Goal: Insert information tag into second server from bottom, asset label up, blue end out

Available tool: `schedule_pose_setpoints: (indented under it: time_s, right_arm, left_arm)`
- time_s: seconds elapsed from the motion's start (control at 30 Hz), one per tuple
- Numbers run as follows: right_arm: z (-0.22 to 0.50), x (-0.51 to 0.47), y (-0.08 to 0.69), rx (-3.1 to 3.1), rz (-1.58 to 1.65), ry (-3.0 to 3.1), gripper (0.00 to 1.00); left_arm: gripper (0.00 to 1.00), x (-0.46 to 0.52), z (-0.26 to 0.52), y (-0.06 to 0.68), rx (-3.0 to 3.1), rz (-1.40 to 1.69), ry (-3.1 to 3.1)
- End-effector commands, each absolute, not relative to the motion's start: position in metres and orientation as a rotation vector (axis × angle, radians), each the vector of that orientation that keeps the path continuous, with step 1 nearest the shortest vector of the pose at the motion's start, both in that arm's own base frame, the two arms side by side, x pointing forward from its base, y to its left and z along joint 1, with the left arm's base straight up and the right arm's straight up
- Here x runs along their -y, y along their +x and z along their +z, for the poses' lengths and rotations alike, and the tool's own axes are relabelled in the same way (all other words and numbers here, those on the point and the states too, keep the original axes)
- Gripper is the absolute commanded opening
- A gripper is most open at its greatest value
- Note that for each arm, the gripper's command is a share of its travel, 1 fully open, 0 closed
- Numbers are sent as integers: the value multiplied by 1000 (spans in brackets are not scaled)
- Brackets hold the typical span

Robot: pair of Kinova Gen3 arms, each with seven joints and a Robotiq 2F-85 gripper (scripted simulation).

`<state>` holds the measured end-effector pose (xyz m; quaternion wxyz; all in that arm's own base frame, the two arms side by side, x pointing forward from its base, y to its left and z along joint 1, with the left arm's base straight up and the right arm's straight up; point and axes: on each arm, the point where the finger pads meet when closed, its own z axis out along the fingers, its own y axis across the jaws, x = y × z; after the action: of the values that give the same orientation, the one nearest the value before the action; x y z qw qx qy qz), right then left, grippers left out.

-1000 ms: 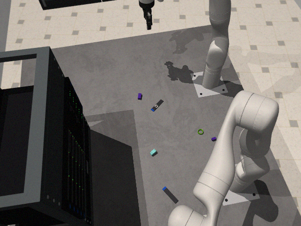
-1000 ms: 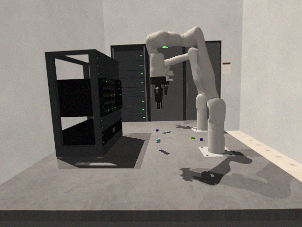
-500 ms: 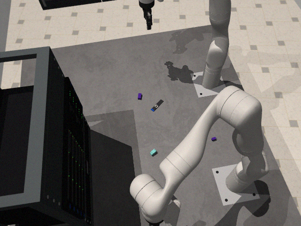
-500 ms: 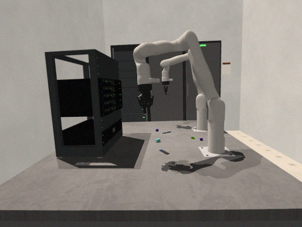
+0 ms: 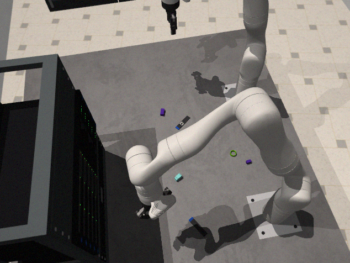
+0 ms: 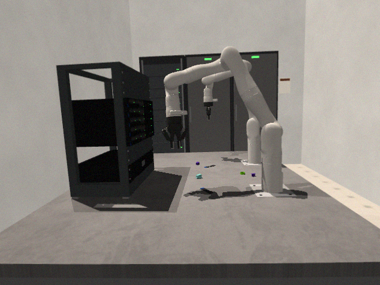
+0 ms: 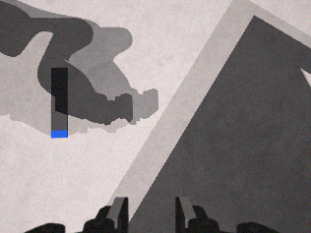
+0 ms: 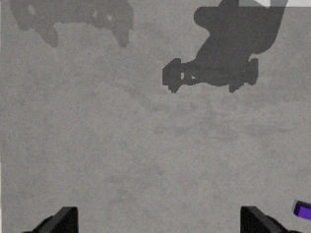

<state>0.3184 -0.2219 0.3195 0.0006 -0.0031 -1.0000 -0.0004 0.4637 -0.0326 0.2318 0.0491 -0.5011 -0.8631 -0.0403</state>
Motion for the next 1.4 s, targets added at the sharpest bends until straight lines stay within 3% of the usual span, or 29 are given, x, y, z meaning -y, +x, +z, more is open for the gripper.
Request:
schedule_pose_setpoints:
  time_s: [0.0, 0.53, 0.83, 1.37]
  right_arm:
    - [320, 222, 319, 3142, 0, -10, 1000]
    - [320, 222, 319, 3142, 0, -10, 1000]
    - [320, 222, 319, 3142, 0, -10, 1000]
    - [320, 222, 319, 3142, 0, -10, 1000]
  left_arm:
    - [351, 72, 220, 475, 2530, -136, -1686]
    - [351, 279, 164, 442, 1913, -121, -2401]
    - [351, 403, 131, 374, 1510, -78, -2709]
    - [351, 500, 103, 281, 1089, -9, -2942]
